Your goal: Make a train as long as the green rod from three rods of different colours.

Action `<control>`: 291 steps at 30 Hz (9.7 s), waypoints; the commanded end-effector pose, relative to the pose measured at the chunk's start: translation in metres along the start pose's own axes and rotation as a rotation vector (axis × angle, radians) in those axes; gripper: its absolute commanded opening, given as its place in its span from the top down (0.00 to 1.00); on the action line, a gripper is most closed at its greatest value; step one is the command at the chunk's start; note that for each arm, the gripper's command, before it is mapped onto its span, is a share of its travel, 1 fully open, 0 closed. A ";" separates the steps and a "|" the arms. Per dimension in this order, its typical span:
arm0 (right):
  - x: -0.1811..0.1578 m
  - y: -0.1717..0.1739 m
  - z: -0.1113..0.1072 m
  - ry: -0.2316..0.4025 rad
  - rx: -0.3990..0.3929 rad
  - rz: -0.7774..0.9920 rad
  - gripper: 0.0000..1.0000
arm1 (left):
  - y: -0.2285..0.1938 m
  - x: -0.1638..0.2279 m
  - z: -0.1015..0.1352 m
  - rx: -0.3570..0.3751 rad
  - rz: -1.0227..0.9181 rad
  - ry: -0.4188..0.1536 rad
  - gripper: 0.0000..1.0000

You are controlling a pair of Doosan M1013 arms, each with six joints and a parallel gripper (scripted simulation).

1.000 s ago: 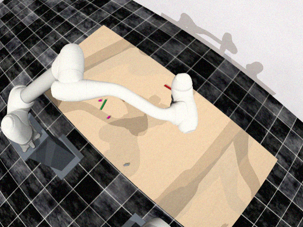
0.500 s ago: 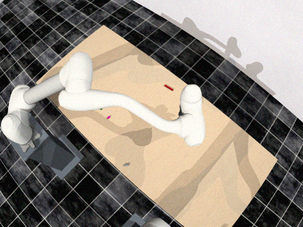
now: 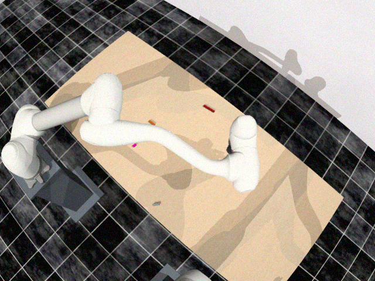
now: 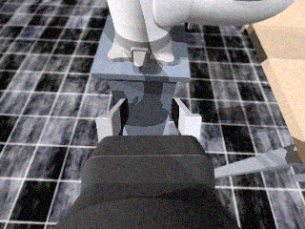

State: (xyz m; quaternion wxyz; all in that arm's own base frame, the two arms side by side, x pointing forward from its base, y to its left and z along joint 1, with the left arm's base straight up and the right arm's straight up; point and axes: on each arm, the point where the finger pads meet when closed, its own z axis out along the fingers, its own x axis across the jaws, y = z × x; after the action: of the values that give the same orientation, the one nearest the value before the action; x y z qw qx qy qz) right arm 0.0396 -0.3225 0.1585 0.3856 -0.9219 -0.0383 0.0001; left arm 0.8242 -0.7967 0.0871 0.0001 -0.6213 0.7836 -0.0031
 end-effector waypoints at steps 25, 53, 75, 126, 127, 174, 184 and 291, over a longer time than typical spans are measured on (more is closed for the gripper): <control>0.002 0.000 0.000 0.011 -0.007 -0.001 0.00 | 0.004 0.002 0.001 -0.008 0.006 -0.006 0.46; 0.002 0.000 0.000 0.011 -0.007 -0.001 0.00 | 0.002 0.002 0.031 -0.005 0.006 -0.004 0.46; 0.002 0.000 0.000 0.011 -0.007 -0.001 0.00 | 0.002 0.003 0.052 -0.003 0.006 -0.002 0.46; 0.002 0.000 0.000 0.011 -0.007 -0.001 0.00 | 0.001 0.005 0.052 -0.001 0.004 -0.001 0.46; 0.002 0.000 0.000 0.011 -0.007 -0.001 0.00 | 0.002 0.005 0.053 -0.001 0.004 -0.001 0.46; 0.002 0.000 0.000 0.011 -0.007 -0.001 0.00 | 0.002 0.005 0.067 -0.002 0.004 -0.002 0.46; 0.002 0.000 0.000 0.011 -0.007 -0.001 0.00 | 0.002 0.005 0.067 -0.002 0.004 -0.002 0.46; 0.002 0.000 0.000 0.011 -0.007 -0.001 0.00 | 0.023 -0.256 -0.053 0.000 -0.193 -0.002 0.76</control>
State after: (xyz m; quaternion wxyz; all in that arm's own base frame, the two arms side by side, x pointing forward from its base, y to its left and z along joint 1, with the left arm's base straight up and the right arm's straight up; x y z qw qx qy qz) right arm 0.0396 -0.3225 0.1585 0.3856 -0.9219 -0.0383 0.0001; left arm 0.8585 -0.5754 0.1348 -0.0012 -0.6864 0.7272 0.0053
